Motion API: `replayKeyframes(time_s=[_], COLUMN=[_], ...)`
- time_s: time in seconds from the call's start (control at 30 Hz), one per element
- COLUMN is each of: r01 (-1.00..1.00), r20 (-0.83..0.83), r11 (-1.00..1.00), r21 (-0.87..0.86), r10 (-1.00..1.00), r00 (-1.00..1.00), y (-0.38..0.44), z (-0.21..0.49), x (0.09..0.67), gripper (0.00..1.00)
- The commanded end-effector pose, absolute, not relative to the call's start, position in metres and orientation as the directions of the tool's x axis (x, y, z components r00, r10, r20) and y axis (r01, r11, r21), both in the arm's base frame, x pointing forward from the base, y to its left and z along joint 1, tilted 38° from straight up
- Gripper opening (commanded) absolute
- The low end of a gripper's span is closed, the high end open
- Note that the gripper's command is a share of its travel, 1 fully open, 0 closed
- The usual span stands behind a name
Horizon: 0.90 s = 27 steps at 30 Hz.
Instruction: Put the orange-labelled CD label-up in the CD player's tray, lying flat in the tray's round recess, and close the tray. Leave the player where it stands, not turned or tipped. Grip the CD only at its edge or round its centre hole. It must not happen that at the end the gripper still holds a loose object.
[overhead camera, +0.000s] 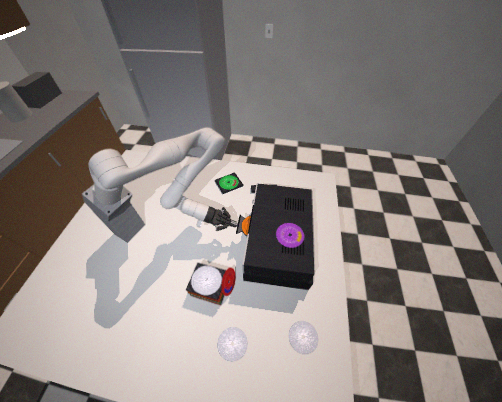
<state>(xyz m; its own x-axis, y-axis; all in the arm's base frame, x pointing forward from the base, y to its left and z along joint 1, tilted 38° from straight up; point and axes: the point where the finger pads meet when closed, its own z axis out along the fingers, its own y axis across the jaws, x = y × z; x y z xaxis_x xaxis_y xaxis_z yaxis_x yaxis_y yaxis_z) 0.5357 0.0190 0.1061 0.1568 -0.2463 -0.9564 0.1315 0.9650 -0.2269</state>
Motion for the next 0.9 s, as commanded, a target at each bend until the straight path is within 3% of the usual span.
replayKeyframes(time_s=[0.0,0.87], r01=[0.136,0.136], r20=[-0.957,-0.957], r11=[0.967,0.967], r21=[-0.214,-0.214], r10=[-0.236,-0.236], r00=[0.170,0.170], y=[0.020,0.021], z=[0.119,0.137], x=[0.546,0.572], gripper=[0.10,0.10])
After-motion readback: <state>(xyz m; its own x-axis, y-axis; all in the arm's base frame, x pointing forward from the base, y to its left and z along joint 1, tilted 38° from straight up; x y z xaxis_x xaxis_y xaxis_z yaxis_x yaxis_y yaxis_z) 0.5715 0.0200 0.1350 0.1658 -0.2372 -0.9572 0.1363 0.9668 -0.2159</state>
